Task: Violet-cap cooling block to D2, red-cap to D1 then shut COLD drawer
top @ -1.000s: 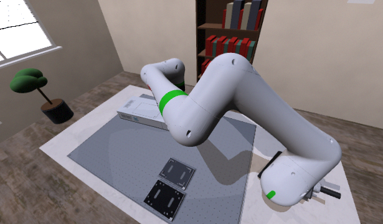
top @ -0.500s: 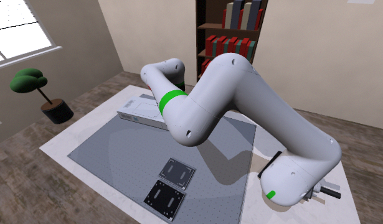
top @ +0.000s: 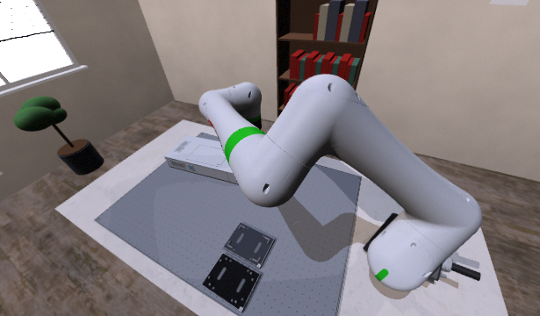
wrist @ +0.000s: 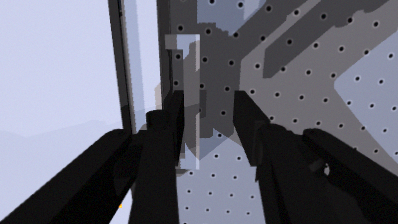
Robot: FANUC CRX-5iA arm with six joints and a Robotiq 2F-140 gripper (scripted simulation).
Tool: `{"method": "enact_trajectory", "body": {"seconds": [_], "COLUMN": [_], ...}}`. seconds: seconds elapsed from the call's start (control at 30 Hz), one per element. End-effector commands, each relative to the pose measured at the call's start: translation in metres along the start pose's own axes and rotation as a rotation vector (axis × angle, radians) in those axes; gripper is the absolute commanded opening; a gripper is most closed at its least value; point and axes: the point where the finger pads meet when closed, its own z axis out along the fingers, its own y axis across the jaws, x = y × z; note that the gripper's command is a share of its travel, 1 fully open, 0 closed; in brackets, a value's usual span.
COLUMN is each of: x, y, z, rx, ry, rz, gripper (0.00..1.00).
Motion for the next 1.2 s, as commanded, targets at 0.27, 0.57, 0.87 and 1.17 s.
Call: {"method": "enact_trajectory", "body": {"seconds": [0.27, 0.57, 0.87, 1.17], "x": [0.0, 0.0, 0.0, 0.0], "y": [0.002, 0.005, 0.008, 0.01], "z": [-0.001, -0.001, -0.001, -0.001], "rx": [0.001, 0.001, 0.001, 0.001], "ry": [0.002, 0.002, 0.002, 0.002], "rz": [0.0, 0.0, 0.0, 0.0], "gripper": [0.34, 0.34, 0.34, 0.34]}}
